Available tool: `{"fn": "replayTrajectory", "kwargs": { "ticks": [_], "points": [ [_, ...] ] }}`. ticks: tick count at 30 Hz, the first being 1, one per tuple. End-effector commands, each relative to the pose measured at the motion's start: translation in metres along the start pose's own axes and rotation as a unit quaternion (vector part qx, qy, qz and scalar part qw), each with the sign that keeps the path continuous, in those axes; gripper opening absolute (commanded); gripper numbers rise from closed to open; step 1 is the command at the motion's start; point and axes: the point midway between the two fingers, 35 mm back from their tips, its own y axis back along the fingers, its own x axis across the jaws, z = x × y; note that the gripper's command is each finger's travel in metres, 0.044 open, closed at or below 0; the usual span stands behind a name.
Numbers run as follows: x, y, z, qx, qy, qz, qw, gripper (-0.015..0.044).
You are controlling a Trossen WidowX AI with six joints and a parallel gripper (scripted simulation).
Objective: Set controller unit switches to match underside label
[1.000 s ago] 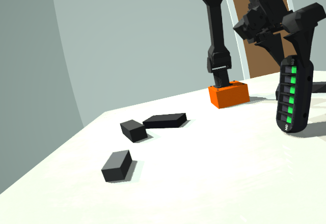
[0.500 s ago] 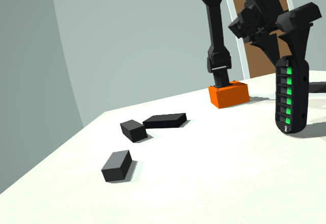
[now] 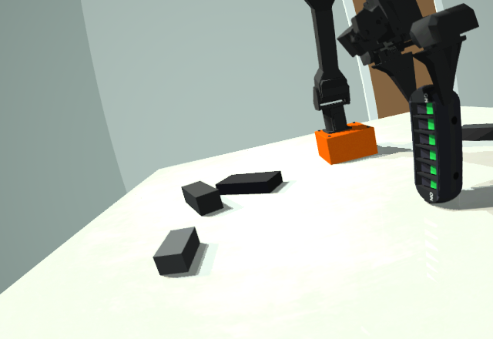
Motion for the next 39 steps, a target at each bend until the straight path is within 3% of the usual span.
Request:
{"fn": "replayTrajectory", "kwargs": {
  "ticks": [1,39],
  "points": [
    [0.000,0.000,0.008,-0.014,0.000,-0.001,1.000,0.0337],
    [0.000,0.000,0.036,-0.061,0.000,-0.001,0.998,0.0338]
  ]
}}
